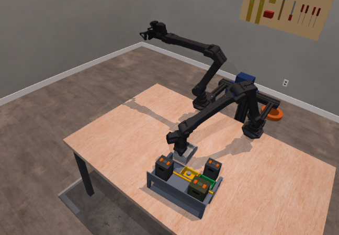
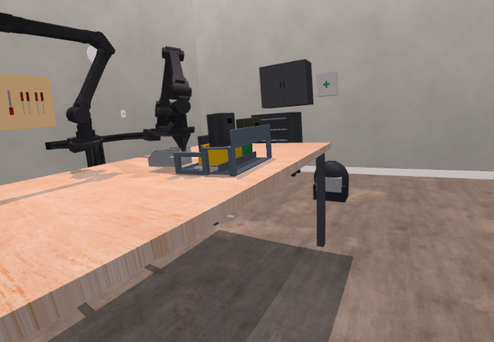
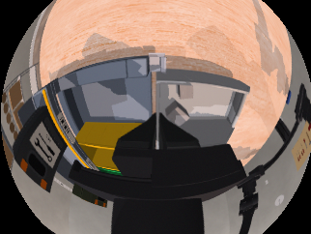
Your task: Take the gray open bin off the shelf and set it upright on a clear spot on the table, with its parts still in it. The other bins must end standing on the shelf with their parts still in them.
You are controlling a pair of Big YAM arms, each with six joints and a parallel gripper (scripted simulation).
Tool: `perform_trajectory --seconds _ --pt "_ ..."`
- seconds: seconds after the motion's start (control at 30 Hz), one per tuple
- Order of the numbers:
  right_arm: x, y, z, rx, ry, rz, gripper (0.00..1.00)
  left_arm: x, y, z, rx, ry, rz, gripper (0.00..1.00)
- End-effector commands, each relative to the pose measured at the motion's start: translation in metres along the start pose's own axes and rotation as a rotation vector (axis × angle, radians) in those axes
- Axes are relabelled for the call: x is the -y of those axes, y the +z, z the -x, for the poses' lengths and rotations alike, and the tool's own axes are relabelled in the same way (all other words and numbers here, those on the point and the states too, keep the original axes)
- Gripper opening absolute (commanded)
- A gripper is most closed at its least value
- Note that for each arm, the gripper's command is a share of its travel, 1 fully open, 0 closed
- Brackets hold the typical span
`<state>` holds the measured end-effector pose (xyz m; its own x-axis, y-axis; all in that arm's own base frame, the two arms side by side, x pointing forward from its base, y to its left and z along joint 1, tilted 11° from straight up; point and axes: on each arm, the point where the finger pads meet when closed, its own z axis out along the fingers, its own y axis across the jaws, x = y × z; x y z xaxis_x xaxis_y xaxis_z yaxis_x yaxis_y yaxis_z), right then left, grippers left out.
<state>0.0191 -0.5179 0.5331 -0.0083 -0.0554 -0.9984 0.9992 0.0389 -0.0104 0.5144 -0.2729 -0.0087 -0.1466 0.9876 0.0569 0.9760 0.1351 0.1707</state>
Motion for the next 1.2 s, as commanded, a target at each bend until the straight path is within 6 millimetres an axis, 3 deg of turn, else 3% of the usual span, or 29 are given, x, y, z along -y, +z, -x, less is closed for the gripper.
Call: perform_trajectory --seconds 0.0,1.17 --pt "0.0068 -0.0063 0.0110 0.030 0.009 -0.015 1.00 -0.0110 -0.0402 0.0163 0.054 -0.011 0.065 0.00" --pt "0.0068 -0.0063 0.0110 0.030 0.009 -0.015 1.00 -0.0099 -0.0393 0.0149 0.054 -0.011 0.068 0.00"
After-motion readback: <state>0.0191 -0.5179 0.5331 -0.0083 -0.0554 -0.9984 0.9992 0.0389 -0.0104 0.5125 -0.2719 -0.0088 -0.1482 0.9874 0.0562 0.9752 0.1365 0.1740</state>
